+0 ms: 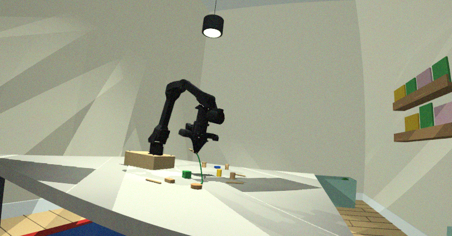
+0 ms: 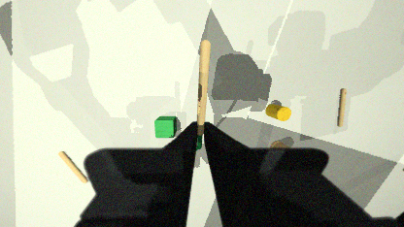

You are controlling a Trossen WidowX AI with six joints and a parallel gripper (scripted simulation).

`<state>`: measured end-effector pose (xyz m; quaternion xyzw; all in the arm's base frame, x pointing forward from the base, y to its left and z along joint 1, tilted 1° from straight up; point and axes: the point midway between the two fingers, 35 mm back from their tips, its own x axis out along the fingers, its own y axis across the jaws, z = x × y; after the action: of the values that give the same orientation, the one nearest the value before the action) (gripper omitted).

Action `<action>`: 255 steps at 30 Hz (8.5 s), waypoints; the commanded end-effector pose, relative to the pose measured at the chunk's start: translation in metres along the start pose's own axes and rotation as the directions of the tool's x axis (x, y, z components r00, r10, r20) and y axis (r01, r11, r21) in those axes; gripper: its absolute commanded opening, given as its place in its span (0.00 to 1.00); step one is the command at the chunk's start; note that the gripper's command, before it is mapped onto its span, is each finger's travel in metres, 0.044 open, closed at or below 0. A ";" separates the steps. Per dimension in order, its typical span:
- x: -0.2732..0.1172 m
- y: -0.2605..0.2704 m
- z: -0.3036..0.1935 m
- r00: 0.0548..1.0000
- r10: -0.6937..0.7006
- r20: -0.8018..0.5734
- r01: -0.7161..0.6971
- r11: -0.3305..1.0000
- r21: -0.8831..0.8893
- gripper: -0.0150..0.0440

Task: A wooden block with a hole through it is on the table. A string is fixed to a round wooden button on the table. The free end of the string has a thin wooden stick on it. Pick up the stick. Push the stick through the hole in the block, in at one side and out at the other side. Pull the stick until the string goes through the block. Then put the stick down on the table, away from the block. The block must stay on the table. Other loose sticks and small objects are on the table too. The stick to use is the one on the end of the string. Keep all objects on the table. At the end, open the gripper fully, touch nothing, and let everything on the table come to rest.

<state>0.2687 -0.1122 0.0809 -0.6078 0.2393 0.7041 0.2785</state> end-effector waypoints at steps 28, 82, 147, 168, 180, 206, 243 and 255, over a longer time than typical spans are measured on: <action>-0.033 0.015 -0.015 0.991 -0.014 0.131 0.015 1.000 -0.014 0.25; -0.030 0.015 -0.026 0.993 -0.022 0.116 -0.115 0.020 0.993 0.25; -0.033 0.005 -0.026 0.993 0.041 0.113 0.099 -0.813 -0.574 0.25; -0.034 0.002 -0.025 0.992 0.061 0.112 0.123 -0.233 -0.965 0.25; -0.034 0.000 -0.025 0.991 0.073 0.111 0.097 0.171 -0.980 0.25; -0.035 -0.004 -0.024 0.989 0.098 0.108 -0.032 0.867 -0.498 0.25; -0.040 -0.037 -0.043 0.966 0.255 -0.048 -0.153 0.412 -0.898 0.25; -0.041 -0.046 -0.049 0.956 0.272 -0.110 -0.170 0.208 -0.963 0.25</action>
<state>0.3352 -0.1169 0.1152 -0.5868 -0.1477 0.7674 -0.2121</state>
